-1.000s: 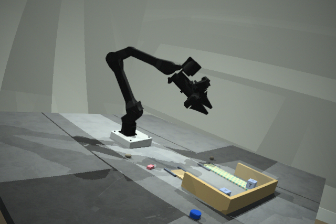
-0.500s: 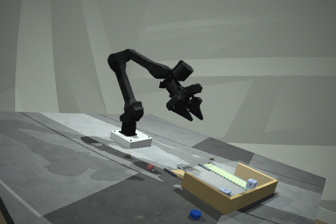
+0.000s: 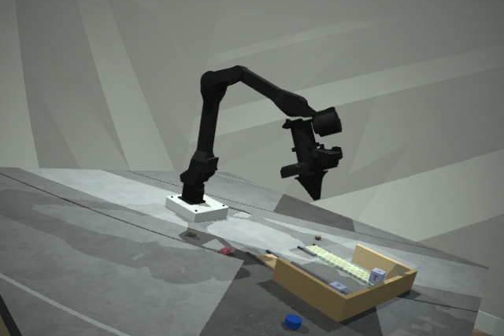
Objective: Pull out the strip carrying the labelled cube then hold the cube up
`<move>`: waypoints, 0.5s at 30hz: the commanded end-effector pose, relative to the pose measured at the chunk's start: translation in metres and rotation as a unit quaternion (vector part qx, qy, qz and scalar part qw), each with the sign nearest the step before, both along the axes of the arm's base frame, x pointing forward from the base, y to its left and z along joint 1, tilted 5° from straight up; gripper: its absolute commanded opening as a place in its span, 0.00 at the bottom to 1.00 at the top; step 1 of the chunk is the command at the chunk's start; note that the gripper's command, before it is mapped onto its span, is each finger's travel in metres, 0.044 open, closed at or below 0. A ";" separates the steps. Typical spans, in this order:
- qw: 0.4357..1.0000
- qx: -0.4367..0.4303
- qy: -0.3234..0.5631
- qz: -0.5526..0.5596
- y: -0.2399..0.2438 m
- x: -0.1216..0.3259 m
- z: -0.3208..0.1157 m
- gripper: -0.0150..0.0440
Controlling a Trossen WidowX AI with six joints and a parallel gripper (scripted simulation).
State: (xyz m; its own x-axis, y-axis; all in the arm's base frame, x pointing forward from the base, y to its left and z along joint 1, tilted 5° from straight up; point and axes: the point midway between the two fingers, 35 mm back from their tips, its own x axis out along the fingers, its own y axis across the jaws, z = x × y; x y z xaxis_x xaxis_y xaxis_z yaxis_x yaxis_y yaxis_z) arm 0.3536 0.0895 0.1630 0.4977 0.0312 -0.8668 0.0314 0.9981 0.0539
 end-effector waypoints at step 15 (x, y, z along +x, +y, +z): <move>0.969 -0.021 0.227 -0.090 0.058 0.034 -0.077 0.25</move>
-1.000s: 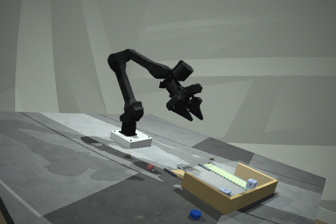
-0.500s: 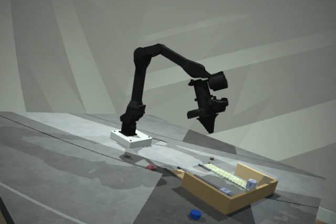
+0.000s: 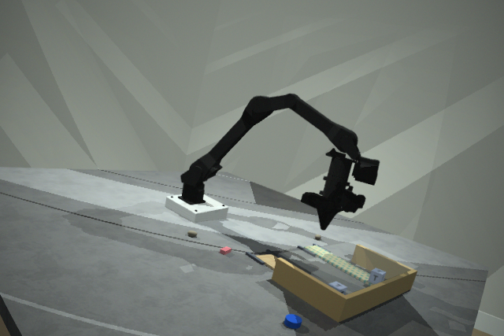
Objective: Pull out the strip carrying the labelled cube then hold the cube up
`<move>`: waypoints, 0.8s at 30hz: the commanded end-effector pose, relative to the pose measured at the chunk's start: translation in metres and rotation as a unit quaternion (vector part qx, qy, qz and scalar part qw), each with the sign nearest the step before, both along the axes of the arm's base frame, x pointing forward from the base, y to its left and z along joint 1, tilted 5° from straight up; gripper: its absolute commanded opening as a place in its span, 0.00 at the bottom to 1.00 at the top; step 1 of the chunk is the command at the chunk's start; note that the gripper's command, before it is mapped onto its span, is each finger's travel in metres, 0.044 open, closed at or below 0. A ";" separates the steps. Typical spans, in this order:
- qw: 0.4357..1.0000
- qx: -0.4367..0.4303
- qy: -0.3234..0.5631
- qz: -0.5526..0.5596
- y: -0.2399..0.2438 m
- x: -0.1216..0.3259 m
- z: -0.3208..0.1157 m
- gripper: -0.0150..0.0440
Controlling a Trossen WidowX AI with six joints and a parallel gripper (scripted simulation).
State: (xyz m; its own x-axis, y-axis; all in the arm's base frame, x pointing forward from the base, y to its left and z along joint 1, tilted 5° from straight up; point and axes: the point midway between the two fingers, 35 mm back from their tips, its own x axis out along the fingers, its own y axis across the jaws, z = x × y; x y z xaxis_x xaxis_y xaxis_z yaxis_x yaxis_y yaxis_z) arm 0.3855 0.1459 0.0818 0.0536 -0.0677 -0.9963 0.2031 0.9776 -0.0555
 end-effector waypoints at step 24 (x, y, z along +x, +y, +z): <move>1.000 0.004 -0.003 -0.007 0.001 0.005 -0.034 0.25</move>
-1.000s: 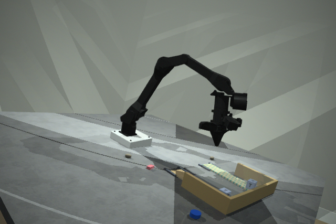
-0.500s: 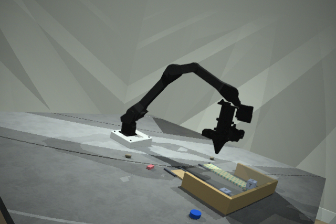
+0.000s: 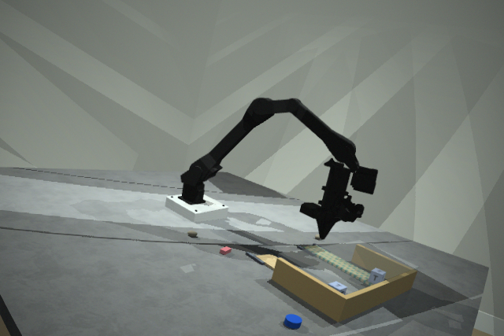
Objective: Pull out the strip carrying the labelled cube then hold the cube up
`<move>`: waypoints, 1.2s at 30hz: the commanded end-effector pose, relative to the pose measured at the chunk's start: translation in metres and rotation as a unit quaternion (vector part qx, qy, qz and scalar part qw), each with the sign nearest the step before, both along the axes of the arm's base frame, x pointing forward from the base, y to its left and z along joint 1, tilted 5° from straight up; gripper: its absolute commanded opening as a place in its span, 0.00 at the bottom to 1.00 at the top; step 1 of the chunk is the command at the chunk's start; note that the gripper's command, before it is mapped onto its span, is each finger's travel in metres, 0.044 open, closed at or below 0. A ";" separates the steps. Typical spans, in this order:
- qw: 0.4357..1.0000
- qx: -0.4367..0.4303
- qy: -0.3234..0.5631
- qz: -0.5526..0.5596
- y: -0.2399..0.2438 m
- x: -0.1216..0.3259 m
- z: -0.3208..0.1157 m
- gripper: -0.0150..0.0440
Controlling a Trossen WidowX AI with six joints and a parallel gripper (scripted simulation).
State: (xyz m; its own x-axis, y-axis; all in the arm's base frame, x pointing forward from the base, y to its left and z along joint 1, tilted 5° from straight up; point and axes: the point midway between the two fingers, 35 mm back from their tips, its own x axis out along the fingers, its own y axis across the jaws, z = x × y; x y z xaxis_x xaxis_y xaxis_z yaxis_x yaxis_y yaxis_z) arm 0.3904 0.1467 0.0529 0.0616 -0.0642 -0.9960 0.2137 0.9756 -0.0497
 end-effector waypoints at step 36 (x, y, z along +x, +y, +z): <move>1.000 0.002 0.002 -0.002 -0.002 -0.004 -0.037 0.25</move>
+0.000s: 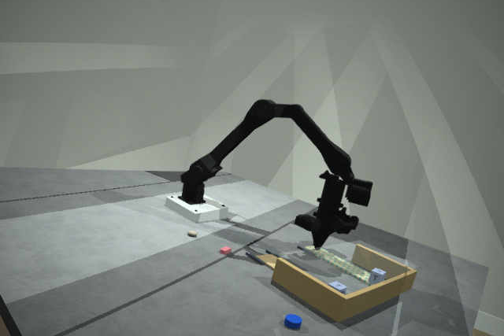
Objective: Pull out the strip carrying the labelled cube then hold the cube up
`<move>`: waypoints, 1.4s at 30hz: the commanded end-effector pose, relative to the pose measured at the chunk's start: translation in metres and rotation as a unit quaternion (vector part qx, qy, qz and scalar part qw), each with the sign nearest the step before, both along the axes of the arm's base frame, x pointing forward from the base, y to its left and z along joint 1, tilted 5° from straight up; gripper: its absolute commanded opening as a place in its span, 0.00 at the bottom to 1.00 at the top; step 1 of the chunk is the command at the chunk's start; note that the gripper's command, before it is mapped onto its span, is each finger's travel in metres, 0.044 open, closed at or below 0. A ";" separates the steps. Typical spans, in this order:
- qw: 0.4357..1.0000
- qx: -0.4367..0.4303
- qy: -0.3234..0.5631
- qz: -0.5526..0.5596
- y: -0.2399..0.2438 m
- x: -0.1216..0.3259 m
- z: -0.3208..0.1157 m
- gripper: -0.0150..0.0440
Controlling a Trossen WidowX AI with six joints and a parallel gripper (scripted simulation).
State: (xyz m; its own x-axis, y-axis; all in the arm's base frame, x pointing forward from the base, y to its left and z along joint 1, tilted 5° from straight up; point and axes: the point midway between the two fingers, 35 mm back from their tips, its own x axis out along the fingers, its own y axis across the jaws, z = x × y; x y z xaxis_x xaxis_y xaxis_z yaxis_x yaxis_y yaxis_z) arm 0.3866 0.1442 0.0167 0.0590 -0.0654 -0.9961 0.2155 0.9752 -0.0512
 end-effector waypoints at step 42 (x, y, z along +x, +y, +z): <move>1.000 0.002 0.000 -0.001 0.000 0.001 -0.004 0.25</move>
